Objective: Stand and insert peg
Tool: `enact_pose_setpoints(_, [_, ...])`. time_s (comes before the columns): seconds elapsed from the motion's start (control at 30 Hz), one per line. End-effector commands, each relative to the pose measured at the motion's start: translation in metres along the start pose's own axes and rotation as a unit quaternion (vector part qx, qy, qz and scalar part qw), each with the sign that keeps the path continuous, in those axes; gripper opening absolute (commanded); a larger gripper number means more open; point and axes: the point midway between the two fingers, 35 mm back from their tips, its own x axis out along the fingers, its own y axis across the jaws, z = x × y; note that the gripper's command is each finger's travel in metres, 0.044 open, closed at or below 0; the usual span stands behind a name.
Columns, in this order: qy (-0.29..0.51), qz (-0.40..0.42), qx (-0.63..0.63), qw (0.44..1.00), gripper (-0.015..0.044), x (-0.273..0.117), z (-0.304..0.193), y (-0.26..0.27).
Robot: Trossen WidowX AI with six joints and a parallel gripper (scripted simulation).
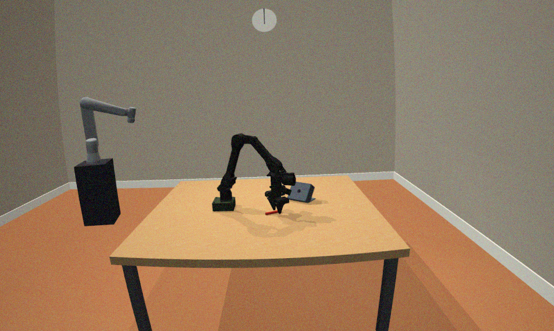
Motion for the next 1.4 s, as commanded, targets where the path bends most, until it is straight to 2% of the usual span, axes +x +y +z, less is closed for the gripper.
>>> enact_pose_setpoints(0.0, [-0.002,0.001,0.002,1.0,0.023,0.0005,0.0007,0.0005])
enact_pose_setpoints(0.17, [-0.002,0.001,0.002,1.0,0.011,0.0005,0.0007,0.0005])
enact_pose_setpoints(0.43, [-0.002,0.001,0.002,1.0,0.011,0.0005,0.0007,0.0005])
enact_pose_setpoints(0.73, [-0.002,0.001,0.002,1.0,0.005,0.0005,0.0007,0.0005])
enact_pose_setpoints(1.37, [-0.06,0.0,0.0,0.998,0.0049,-0.0073,-0.0049,0.0])
